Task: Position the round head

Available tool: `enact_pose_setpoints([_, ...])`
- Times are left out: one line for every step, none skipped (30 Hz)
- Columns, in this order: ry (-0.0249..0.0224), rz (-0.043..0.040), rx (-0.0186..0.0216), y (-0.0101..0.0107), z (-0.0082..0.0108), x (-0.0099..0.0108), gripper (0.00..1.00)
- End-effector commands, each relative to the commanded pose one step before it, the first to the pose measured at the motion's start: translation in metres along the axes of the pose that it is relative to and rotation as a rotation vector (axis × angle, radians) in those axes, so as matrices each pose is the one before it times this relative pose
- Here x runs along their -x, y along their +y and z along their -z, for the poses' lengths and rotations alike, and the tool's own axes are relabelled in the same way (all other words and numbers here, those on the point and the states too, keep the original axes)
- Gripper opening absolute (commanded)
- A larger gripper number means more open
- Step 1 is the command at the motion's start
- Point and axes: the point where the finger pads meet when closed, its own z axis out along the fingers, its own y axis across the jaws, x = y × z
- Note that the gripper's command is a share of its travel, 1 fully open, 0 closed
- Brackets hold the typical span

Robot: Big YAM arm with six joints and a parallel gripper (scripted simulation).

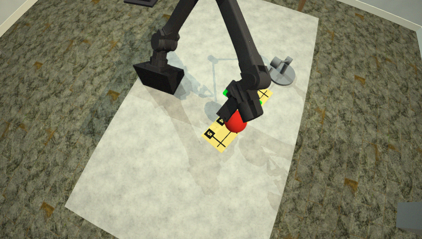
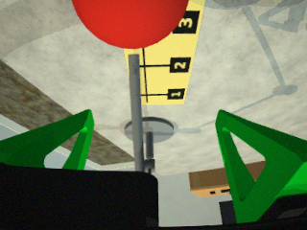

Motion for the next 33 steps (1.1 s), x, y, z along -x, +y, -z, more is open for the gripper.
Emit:
enact_pose_setpoints([-0.01128, 0.01253, 0.01269, 0.00583, -0.00421, -0.0073, 1.0])
enact_pose_setpoints([0.00054, -0.00051, -0.0007, -0.00025, -0.00235, 0.00024, 1.0])
enact_pose_setpoints([0.00054, -0.00051, -0.0007, -0.00025, -0.00235, 0.00025, 1.0])
enact_pose_setpoints([0.00054, -0.00051, -0.0007, -0.00025, -0.00235, 0.00025, 1.0])
enact_pose_setpoints([0.00054, -0.00051, -0.0007, -0.00024, -0.00235, 0.00025, 1.0])
enact_pose_setpoints([0.00054, -0.00051, -0.0007, -0.00024, -0.00235, 0.00025, 1.0])
enact_pose_setpoints([0.00054, -0.00051, -0.0007, -0.00024, -0.00235, 0.00025, 1.0])
enact_pose_setpoints([0.00054, -0.00051, -0.0007, -0.00024, -0.00235, 0.00025, 1.0])
enact_pose_setpoints([0.00054, -0.00051, -0.0007, -0.00024, -0.00235, 0.00025, 1.0])
enact_pose_setpoints([0.00054, -0.00051, -0.0007, -0.00024, -0.00235, 0.00026, 1.0])
enact_pose_setpoints([0.00054, -0.00051, -0.0007, -0.00023, -0.00235, 0.00026, 1.0])
enact_pose_setpoints([0.00054, -0.00051, -0.0007, -0.00023, -0.00235, 0.00026, 1.0])
enact_pose_setpoints([0.0, 0.0, 0.0, 0.0, 0.0, 0.0, 1.0])
enact_pose_setpoints([0.0, 0.0, 0.0, 0.0, 0.0, 0.0, 1.0])
enact_pose_setpoints([-0.00168, 0.00132, 0.00125, 0.0009, -0.00033, -0.00092, 1.0])
enact_pose_setpoints([-0.00168, 0.00132, 0.00125, 0.0009, -0.00033, -0.00092, 1.0])
enact_pose_setpoints([-0.00168, 0.00132, 0.00125, 0.0009, -0.00033, -0.00092, 1.0])
enact_pose_setpoints([-0.00168, 0.00132, 0.00125, 0.0009, -0.00033, -0.00092, 1.0])
enact_pose_setpoints([-0.00168, 0.00132, 0.00125, 0.0009, -0.00033, -0.00092, 1.0])
enact_pose_setpoints([-0.00168, 0.00132, 0.00125, 0.0009, -0.00033, -0.00092, 1.0])
enact_pose_setpoints([-0.00168, 0.00132, 0.00125, 0.0009, -0.00033, -0.00092, 1.0])
enact_pose_setpoints([-0.00168, 0.00132, 0.00125, 0.0009, -0.00033, -0.00092, 1.0])
enact_pose_setpoints([-0.00168, 0.00132, 0.00125, 0.0009, -0.00033, -0.00092, 1.0])
enact_pose_setpoints([-0.00168, 0.00132, 0.00125, 0.0009, -0.00032, -0.00092, 1.0])
enact_pose_setpoints([-0.00168, 0.00132, 0.00125, 0.00091, -0.00032, -0.00092, 1.0])
enact_pose_setpoints([-0.00168, 0.00132, 0.00125, 0.00091, -0.00032, -0.00092, 1.0])
enact_pose_setpoints([-0.00168, 0.00132, 0.00125, 0.00091, -0.00032, -0.00092, 1.0])
enact_pose_setpoints([-0.00168, 0.00132, 0.00125, 0.00091, -0.00032, -0.00091, 1.0])
enact_pose_setpoints([-0.00168, 0.00132, 0.00125, 0.00091, -0.00032, -0.00091, 1.0])
enact_pose_setpoints([0.0, 0.0, 0.0, 0.0, 0.0, 0.0, 1.0])
enact_pose_setpoints([0.0, 0.0, 0.0, 0.0, 0.0, 0.0, 1.0])
enact_pose_setpoints([0.0, 0.0, 0.0, 0.0, 0.0, 0.0, 1.0])
enact_pose_setpoints([0.0, 0.0, 0.0, 0.0, 0.0, 0.0, 1.0])
